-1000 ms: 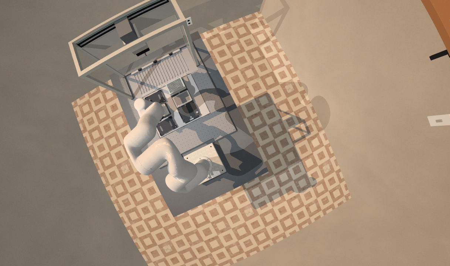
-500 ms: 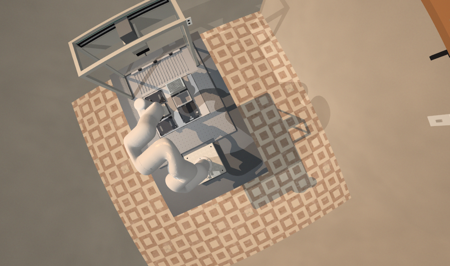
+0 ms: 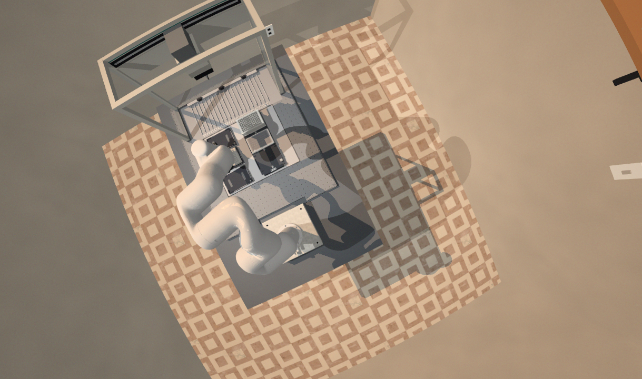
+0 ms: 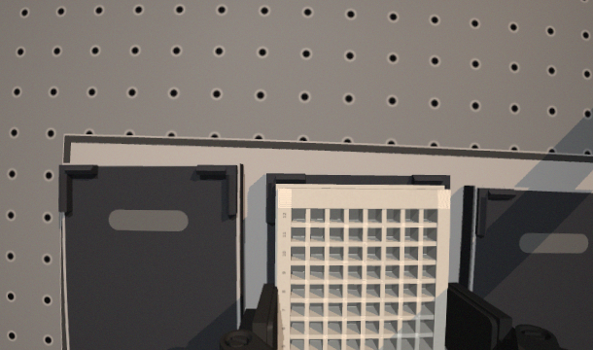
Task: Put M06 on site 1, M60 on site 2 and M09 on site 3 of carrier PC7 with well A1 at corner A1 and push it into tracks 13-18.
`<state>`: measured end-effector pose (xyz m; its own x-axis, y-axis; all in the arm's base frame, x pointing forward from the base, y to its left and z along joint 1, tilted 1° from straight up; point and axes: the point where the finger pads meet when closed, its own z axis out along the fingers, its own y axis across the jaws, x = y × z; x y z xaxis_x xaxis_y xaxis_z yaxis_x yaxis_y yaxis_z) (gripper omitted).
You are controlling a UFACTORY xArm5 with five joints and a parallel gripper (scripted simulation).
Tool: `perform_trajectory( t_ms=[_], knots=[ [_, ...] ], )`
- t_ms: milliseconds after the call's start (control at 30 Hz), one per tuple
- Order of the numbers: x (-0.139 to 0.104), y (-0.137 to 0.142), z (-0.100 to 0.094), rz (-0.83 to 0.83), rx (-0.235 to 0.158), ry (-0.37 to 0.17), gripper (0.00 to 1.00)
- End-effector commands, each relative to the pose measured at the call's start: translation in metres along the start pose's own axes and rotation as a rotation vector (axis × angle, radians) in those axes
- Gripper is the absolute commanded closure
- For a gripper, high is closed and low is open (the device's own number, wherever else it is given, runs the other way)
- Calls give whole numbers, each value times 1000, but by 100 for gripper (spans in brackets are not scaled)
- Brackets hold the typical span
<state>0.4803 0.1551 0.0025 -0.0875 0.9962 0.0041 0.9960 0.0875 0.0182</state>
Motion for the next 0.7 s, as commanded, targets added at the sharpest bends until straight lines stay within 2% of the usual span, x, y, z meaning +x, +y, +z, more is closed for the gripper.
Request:
perform_trajectory(
  t_ms=[0,667],
  knots=[
    [0,1,-1,0,-5,-3,100],
    [0,1,-7,0,-5,-3,100]
  ],
)
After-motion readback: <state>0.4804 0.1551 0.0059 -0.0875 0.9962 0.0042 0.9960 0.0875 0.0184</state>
